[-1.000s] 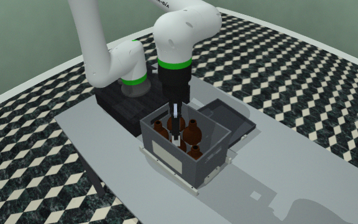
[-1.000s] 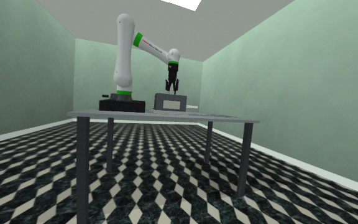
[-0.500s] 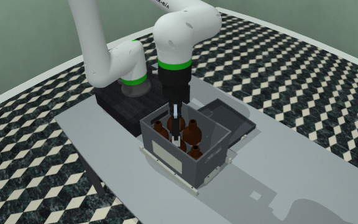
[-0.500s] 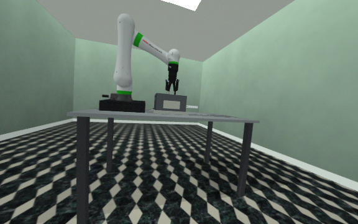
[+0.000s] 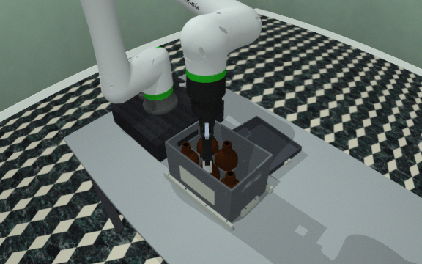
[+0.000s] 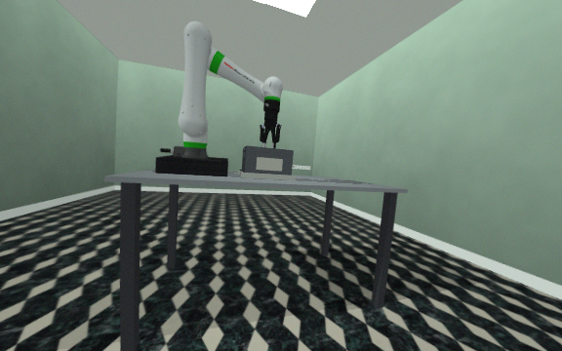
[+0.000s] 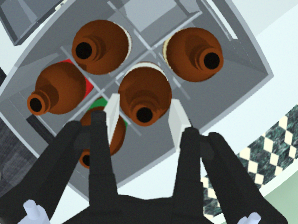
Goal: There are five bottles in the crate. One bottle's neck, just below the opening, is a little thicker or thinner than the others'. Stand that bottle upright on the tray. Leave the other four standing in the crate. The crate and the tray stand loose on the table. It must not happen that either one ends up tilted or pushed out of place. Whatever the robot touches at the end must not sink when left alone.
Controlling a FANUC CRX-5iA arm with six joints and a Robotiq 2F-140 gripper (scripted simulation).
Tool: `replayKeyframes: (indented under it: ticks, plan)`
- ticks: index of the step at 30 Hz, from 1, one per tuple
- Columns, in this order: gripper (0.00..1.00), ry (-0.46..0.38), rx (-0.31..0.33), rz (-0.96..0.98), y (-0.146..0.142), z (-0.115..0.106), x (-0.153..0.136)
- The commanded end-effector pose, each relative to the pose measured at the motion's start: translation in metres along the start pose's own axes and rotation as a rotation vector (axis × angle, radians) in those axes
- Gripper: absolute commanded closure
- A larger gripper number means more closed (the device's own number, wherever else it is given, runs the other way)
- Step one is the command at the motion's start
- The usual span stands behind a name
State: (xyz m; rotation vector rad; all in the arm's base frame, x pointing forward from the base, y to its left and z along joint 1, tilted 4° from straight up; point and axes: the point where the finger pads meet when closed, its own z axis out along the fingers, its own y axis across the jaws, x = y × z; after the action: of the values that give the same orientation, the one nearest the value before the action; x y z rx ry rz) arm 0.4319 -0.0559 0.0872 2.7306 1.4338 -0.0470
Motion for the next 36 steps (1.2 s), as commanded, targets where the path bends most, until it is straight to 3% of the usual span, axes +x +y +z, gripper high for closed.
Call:
replayKeyframes:
  ticks: [1,16,17,36]
  plan:
    - [0.56,0.001,-0.001,0.000,0.0005,-0.0007,0.0002]
    - [0.56,0.001,-0.001,0.000,0.0005,-0.0007,0.0002]
    - [0.90,0.001,-0.001,0.000,0.0005,-0.0007,0.0002]
    - [0.90,0.001,-0.001,0.000,0.0005,-0.0007,0.0002]
